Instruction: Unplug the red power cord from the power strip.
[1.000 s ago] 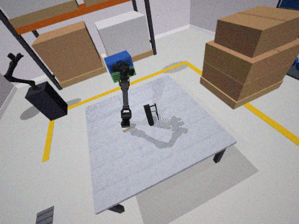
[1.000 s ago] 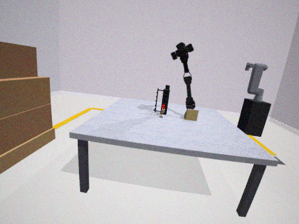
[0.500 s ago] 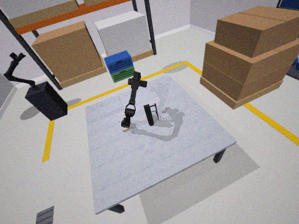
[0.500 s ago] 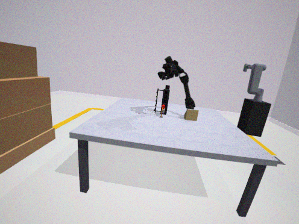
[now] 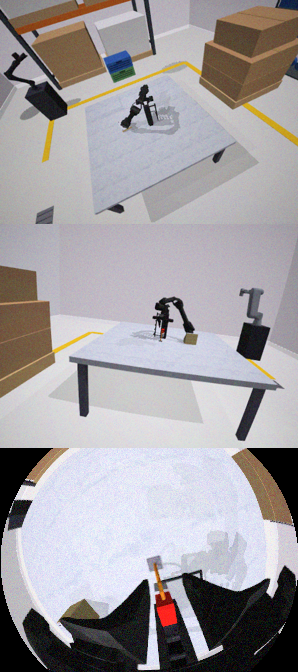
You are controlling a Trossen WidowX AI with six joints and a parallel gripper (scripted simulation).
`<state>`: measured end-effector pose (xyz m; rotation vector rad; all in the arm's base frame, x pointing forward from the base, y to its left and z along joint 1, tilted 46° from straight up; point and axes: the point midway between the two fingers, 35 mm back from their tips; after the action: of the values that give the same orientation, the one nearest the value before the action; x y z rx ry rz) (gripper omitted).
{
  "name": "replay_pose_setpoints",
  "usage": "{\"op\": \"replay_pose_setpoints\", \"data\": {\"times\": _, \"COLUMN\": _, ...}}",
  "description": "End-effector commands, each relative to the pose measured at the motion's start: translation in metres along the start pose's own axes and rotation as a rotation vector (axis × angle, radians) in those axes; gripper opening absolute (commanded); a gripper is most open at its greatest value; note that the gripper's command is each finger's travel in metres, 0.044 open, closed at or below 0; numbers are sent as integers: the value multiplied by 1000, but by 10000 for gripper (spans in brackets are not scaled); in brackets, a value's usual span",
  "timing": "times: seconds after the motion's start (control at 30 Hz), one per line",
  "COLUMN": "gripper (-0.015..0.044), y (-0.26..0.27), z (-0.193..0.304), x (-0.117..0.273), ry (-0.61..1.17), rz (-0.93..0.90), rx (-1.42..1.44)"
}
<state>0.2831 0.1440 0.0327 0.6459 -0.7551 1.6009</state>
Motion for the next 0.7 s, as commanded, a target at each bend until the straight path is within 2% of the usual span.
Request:
{"op": "replay_pose_setpoints", "data": {"times": 0.0, "gripper": 160, "y": 10, "z": 19, "x": -20, "ry": 102, "rz": -58, "rx": 104}}
{"op": "replay_pose_setpoints", "data": {"times": 0.67, "gripper": 160, "y": 10, "z": 30, "x": -19, "ry": 103, "rz": -58, "rx": 105}}
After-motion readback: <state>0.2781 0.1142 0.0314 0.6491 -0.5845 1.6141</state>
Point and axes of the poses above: the point midway between the two fingers, 35 mm back from their tips, its own x axis back along the fingers, its own y axis across the jaws, z = x × y, and after that the axes turned 15 degrees about x, right-handed
